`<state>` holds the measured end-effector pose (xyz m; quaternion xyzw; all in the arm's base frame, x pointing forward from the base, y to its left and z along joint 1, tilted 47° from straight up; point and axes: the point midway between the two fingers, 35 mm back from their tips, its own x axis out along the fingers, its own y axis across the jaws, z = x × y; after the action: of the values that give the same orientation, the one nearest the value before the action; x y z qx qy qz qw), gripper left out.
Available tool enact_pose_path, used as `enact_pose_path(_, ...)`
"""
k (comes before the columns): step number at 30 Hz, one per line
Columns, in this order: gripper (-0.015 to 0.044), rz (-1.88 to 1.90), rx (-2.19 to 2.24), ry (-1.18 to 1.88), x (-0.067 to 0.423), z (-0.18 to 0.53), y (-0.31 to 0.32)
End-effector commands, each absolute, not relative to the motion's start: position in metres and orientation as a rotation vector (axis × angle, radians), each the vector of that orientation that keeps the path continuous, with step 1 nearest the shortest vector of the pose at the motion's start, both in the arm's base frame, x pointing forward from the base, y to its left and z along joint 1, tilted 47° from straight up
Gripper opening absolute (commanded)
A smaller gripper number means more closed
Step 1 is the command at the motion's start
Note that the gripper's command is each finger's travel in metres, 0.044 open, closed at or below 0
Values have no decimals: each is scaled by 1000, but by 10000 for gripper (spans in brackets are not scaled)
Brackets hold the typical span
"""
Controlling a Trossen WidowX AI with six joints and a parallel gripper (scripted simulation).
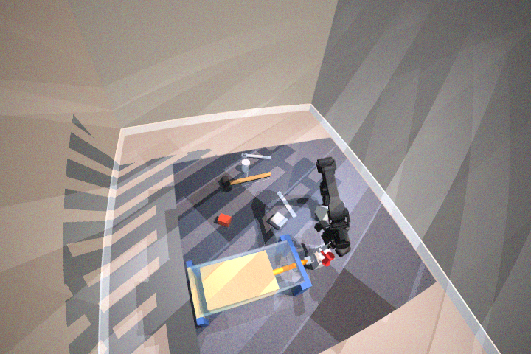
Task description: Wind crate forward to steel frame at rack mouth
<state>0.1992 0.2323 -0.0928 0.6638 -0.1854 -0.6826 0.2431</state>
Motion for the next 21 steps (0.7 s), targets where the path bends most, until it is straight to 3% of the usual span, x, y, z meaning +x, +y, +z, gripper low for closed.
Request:
enact_pose_path(1,0,-1912,1874,-431,200,-90,235)
enact_pose_path(21,0,-2085,2071,-118,201,-90,234)
